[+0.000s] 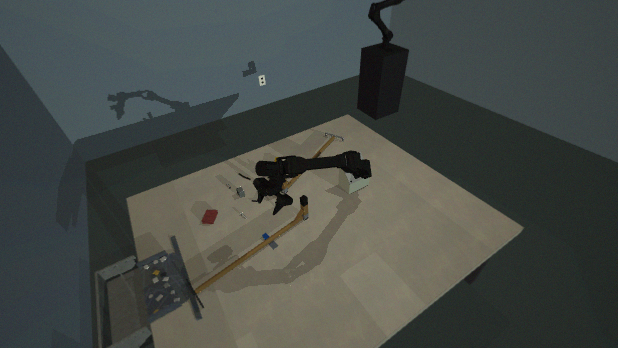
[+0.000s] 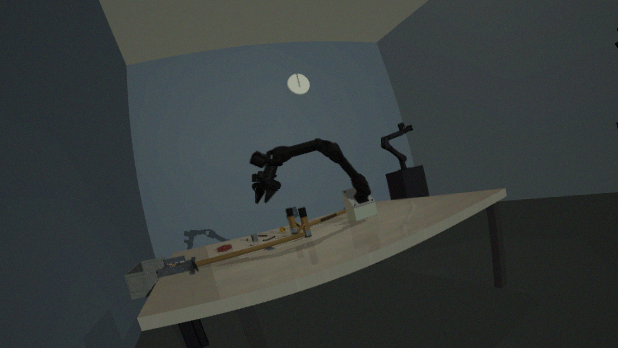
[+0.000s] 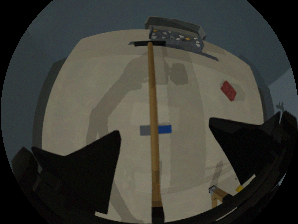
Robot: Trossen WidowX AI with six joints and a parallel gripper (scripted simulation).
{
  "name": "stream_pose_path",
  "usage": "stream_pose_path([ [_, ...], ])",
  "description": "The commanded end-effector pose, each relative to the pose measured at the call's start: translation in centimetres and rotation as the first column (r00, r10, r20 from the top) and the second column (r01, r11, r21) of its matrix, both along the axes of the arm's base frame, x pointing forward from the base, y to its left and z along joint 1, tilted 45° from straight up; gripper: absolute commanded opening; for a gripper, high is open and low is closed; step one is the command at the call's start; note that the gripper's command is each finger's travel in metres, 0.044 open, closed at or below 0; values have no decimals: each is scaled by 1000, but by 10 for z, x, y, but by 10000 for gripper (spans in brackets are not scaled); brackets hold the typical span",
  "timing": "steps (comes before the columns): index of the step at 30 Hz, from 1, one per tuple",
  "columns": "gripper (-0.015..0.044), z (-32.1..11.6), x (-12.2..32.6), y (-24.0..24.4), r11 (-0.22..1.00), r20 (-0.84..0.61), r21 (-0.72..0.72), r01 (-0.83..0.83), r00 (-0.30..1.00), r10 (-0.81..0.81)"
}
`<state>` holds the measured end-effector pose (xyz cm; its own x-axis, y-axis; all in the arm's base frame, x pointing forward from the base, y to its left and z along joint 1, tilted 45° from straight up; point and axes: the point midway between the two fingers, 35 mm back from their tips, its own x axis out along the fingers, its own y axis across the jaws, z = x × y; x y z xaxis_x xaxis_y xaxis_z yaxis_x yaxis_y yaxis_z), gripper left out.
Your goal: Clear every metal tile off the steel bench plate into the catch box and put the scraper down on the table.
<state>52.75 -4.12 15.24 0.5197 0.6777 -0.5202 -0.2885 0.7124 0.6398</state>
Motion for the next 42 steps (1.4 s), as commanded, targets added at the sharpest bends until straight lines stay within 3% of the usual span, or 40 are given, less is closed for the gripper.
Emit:
stream_pose_path([
  [1,440,-12,7,16,999,-15,-16,-45,999,45],
  [26,440,-74,24,111,950,-94,-76,-302,951,295],
  [42,440,-65,11,90,961,-89,-64,-270,960,264],
])
